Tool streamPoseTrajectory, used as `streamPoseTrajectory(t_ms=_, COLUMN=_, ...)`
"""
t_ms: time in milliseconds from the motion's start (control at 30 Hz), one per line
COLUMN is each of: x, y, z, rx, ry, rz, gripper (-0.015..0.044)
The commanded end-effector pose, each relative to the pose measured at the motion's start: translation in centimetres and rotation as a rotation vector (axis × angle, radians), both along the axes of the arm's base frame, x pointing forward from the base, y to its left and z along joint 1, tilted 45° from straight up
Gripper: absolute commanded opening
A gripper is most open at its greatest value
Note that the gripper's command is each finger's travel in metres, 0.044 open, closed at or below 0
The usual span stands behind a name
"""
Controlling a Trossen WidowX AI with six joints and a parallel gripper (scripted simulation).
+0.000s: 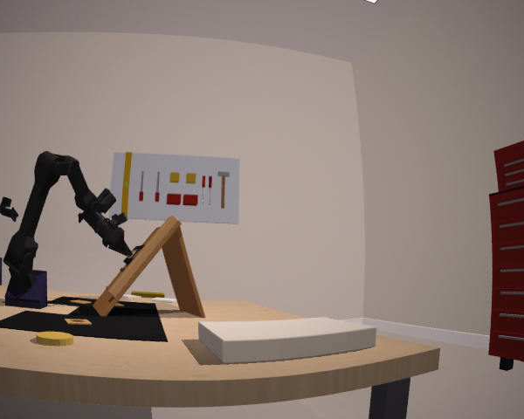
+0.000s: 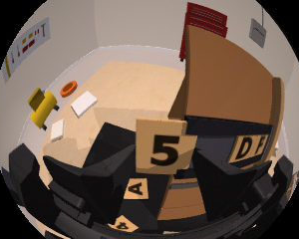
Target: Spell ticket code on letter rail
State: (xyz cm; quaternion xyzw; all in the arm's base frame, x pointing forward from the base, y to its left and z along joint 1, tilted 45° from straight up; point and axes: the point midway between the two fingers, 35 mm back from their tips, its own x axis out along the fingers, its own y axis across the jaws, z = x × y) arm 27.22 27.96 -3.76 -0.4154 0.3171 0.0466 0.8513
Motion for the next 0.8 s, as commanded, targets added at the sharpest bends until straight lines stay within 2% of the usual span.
streamPoseTrajectory(t_ms=0, x=0.01, y=-0.14, z=0.01, rx=-0.002, ry=0.006, rz=0.003, gripper=0.0)
streamPoseTrajectory(t_ms=767, x=0.43, y=-0.88, z=0.79, rx=-0.002, ry=0.005, rz=0.003, gripper=0.0)
